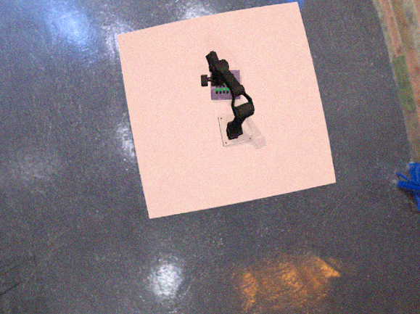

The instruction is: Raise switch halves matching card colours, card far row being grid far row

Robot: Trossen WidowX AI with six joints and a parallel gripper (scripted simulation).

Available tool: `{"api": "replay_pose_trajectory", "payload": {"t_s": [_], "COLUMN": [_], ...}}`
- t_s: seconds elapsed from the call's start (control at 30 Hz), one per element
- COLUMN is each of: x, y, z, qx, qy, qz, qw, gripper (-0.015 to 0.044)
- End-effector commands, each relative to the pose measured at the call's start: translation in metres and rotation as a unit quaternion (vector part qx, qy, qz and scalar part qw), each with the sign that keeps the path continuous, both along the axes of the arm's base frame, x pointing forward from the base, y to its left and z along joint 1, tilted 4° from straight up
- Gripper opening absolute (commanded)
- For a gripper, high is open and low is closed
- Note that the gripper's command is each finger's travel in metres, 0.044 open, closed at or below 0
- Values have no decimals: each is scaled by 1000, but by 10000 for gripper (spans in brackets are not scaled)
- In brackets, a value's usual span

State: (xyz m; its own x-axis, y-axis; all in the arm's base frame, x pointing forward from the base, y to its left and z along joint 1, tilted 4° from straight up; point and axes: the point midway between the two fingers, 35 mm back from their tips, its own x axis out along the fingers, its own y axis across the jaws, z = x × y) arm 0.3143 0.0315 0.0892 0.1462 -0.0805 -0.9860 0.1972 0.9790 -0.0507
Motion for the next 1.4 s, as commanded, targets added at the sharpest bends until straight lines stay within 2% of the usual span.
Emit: {"api": "replay_pose_trajectory", "payload": {"t_s": [0.0, 0.53, 1.37], "x": [1, 4, 4], "y": [-1, -2, -2], "z": [-7, -26, -26], "qx": [-2, -2, -2], "qy": [-2, -2, -2], "qz": [-2, -2, -2], "qw": [1000, 1000, 1000], "gripper": [0, 0, 0]}}
